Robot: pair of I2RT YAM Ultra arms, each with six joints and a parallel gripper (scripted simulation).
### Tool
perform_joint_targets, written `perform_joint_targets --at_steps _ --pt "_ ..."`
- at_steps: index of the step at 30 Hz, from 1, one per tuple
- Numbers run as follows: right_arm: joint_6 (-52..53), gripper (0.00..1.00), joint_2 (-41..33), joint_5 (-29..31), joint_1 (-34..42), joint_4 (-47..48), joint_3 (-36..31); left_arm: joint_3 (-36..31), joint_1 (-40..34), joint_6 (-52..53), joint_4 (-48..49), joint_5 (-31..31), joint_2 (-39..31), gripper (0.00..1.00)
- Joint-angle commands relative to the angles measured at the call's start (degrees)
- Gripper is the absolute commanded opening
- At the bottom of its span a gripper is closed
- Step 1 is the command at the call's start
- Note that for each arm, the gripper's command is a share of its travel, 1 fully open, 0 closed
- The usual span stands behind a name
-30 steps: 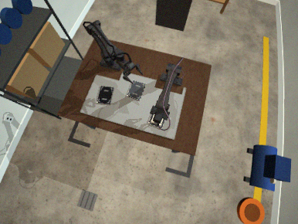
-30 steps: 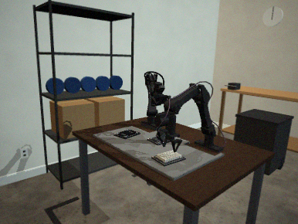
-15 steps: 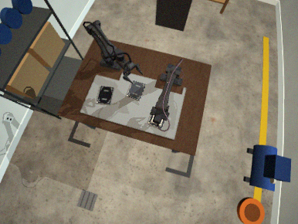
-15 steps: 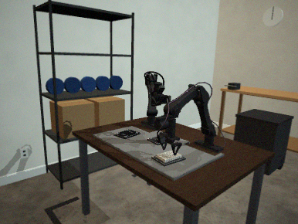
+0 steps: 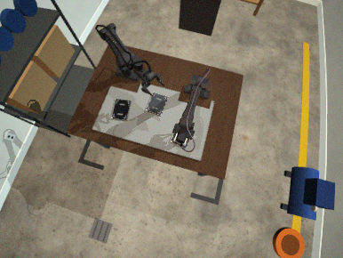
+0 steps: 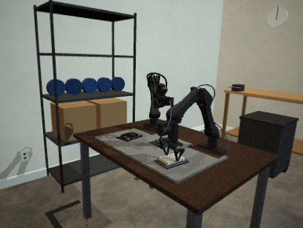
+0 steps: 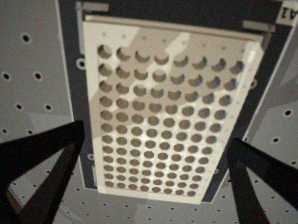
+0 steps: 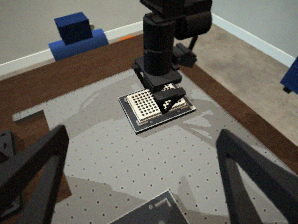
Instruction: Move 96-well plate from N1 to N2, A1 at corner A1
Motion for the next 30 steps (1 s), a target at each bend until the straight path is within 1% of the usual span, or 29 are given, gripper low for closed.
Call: perform_joint_targets --at_steps 1,2,4,5,9,11,18,19,20,23,25,30 --pt "-0.21 1.0 0.67 0.43 0.45 -1.52 1.56 -1.02 -0.71 -0.49 2.36 -0.52 -0.13 1.0" --pt "-0.21 1.0 0.67 0.43 0.45 -1.52 1.56 -1.0 -0.71 -0.5 2.38 -0.51 -0.4 0.96" --pt "-0.21 1.0 0.67 0.43 0.45 -1.52 1.56 -0.48 -0.72 -0.5 2.4 -0.51 -0.42 0.96" --pt "-0.21 1.0 0.67 0.43 0.45 -1.52 1.56 -0.39 -0.72 -0.5 2.4 -0.51 -0.43 0.91" --pt "-0.21 1.0 0.67 0.43 0.45 -1.52 1.56 -0.39 -0.72 -0.47 2.42 -0.28 -0.43 0.91" --pt "-0.21 1.0 0.67 0.43 0.45 -1.52 1.56 -1.29 -0.28 -0.07 2.49 -0.25 -1.12 0.89" --pt "-0.21 1.0 0.67 0.43 0.45 -1.52 1.56 -1.29 -0.28 -0.07 2.49 -0.25 -1.12 0.79" --pt "-0.21 1.0 0.67 0.43 0.45 -1.52 1.56 -1.57 -0.2 0.1 2.57 -0.26 -1.3 0.67" --pt "-0.21 1.0 0.67 0.43 0.45 -1.52 1.56 -1.57 -0.2 0.1 2.58 -0.26 -1.3 0.79" --pt "-0.21 1.0 0.67 0.43 0.45 -1.52 1.56 0.56 -0.2 0.11 -0.27 -0.26 -1.87 0.8" --pt "-0.21 1.0 0.67 0.43 0.45 -1.52 1.56 0.56 -0.2 0.11 -0.27 -0.26 -1.87 0.8" --pt "-0.21 1.0 0.67 0.43 0.45 -1.52 1.56 4.27 -0.19 0.14 -5.57 -0.26 -3.65 0.8"
